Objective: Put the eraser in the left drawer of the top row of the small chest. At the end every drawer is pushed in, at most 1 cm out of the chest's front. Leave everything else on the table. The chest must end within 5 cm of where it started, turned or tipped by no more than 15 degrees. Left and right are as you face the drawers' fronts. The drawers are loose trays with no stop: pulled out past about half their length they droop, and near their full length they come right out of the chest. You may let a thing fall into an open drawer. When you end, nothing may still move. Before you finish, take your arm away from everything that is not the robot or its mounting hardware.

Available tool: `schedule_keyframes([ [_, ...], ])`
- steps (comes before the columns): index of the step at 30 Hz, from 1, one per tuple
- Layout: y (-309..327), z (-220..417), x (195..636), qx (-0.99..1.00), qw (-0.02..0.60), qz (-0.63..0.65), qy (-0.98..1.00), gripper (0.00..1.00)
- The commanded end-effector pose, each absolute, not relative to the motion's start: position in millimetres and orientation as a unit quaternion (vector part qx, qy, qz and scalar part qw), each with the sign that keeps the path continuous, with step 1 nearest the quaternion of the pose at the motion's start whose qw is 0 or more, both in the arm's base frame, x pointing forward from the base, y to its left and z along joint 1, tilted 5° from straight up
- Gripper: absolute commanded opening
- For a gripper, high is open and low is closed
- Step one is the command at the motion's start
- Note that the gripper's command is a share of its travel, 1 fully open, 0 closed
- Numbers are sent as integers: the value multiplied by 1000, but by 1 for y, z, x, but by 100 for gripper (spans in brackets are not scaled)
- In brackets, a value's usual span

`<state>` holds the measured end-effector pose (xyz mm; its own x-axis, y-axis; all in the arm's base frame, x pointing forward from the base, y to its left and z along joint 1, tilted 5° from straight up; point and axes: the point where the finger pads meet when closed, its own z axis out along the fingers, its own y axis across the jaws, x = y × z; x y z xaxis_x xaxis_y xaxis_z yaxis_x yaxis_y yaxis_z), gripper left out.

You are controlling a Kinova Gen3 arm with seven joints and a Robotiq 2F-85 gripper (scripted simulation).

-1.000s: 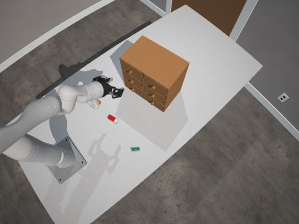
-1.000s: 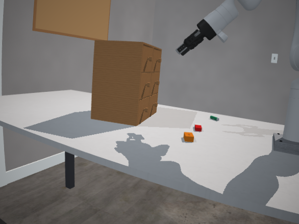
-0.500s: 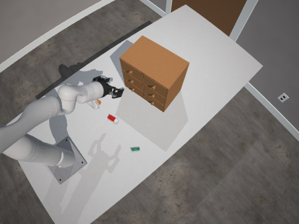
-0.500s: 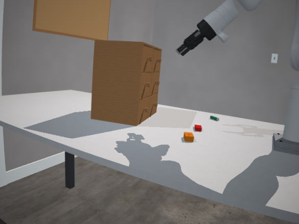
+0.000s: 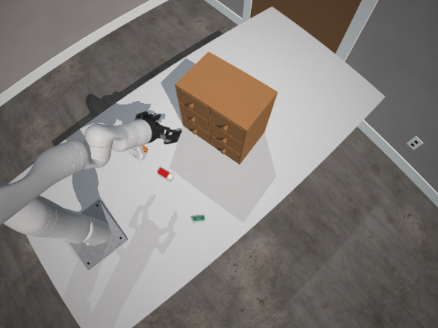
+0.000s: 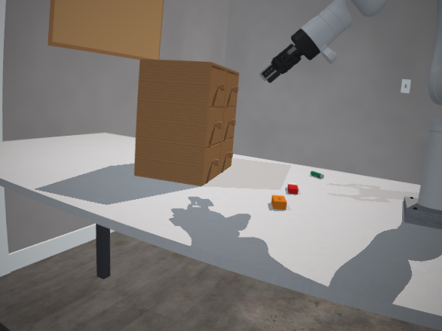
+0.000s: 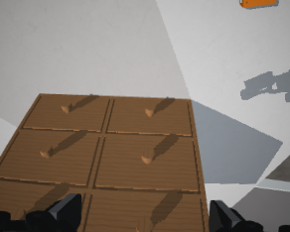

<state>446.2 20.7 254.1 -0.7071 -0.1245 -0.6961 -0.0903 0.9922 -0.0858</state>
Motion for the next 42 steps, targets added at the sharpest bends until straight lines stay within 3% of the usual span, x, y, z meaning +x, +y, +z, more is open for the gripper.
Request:
schedule_keyframes([
  [1, 21, 251, 444, -58, 375, -20, 925, 100],
  [19, 21, 251, 444, -58, 375, -20, 925, 100],
  [20, 21, 251, 444, -58, 375, -20, 925, 33],
  [42, 21, 251, 444, -58, 375, -20, 925, 33],
])
